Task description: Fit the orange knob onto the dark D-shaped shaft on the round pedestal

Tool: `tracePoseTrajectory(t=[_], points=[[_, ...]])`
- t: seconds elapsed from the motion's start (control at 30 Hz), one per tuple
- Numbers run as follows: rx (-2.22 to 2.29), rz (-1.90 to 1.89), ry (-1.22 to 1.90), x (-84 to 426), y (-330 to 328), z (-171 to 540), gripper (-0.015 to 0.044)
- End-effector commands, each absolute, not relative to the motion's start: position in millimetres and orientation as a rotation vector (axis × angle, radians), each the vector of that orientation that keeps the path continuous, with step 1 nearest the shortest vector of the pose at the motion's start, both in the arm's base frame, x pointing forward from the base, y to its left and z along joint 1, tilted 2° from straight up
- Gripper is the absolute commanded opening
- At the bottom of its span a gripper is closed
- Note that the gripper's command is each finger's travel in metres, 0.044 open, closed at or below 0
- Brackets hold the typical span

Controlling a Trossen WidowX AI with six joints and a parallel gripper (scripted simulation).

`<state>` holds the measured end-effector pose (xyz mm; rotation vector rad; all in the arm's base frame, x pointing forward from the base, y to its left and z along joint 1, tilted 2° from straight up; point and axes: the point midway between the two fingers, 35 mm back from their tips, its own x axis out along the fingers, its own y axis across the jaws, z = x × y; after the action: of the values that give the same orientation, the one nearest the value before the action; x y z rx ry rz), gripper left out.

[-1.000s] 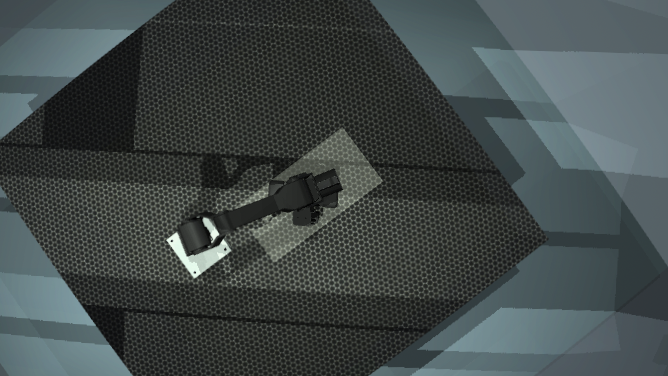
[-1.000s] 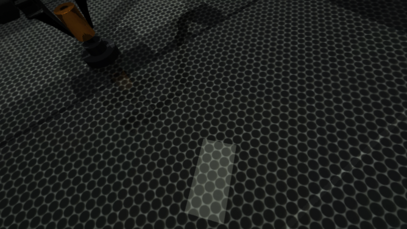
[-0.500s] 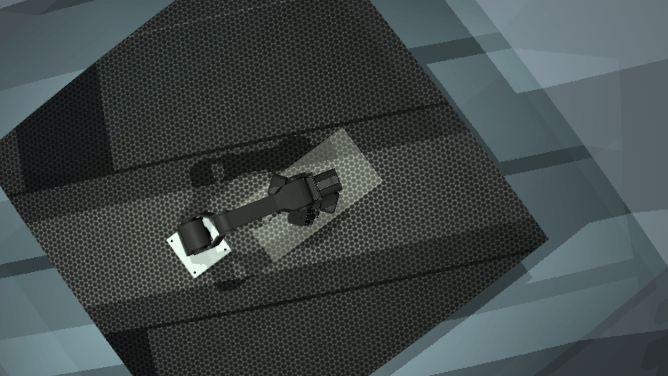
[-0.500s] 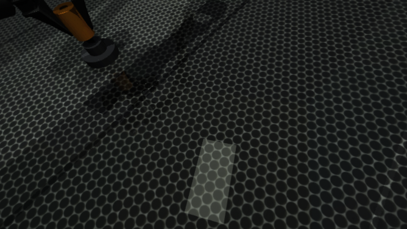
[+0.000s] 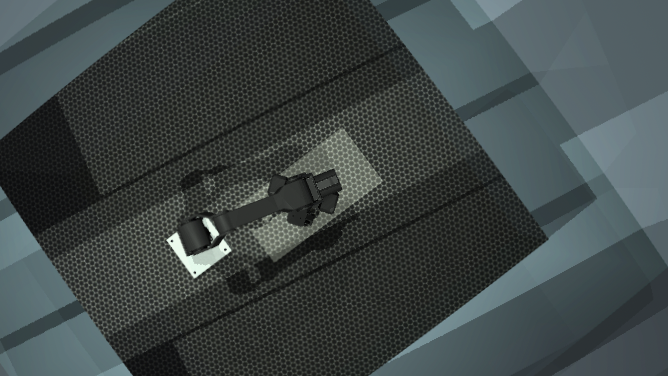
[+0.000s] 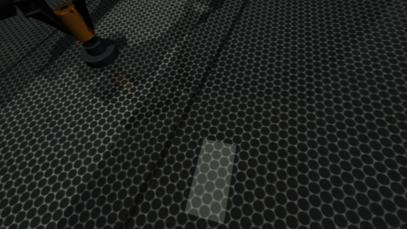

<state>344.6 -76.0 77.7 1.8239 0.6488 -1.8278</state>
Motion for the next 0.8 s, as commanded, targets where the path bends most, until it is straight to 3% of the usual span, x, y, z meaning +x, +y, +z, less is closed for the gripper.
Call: tracePoseTrajectory(t=[0.0, 0.77], points=[[1.827, -1.832, 0.638, 345.2, -77.0, 76.9, 0.0], [1.957, -1.962, 0.461, 344.3, -76.3, 78.4, 0.0]])
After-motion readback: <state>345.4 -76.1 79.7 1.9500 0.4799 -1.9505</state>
